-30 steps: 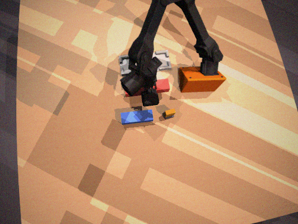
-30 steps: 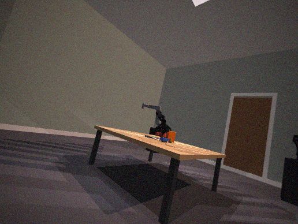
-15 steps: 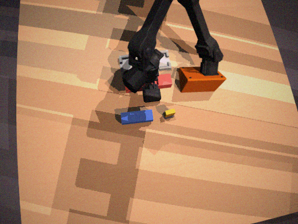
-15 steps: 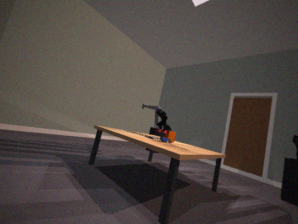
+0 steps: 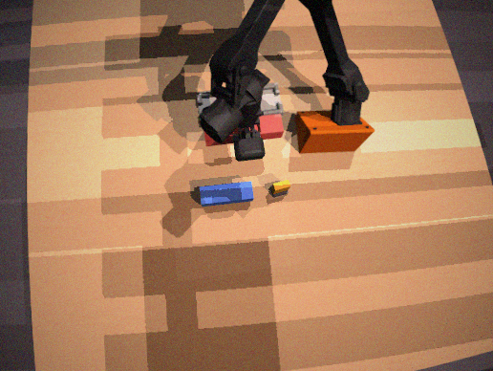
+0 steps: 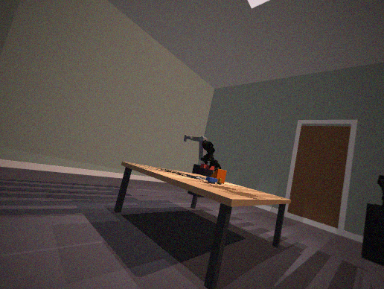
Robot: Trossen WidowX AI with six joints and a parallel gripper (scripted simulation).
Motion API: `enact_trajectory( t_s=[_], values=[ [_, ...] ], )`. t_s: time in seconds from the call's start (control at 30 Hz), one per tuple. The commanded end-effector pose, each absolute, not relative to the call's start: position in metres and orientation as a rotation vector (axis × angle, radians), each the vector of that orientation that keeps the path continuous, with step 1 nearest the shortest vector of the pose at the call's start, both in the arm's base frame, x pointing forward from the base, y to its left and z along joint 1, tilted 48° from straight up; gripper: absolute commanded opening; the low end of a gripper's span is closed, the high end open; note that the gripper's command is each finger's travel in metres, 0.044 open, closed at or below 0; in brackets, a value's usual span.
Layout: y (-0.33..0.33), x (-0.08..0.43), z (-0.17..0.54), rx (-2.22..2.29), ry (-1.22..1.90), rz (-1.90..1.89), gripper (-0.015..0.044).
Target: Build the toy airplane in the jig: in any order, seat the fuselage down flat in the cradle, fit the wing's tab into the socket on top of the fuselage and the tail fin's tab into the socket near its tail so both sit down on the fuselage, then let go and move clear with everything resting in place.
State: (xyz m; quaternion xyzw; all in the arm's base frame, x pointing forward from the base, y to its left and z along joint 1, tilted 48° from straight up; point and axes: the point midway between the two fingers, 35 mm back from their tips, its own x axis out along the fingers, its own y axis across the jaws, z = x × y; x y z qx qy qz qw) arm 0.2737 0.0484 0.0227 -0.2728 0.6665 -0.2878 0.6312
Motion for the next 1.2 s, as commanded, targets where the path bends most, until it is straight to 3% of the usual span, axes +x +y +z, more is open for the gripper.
enact_trajectory(
  t_s=[0.0, 1.17],
  values=[
    [0.040, 0.275, 0.028, -0.626, 1.521, -0.648, 0.0000],
    [-0.059, 0.272, 0.063, -0.650, 1.529, -0.630, 0.0000]
  ],
)
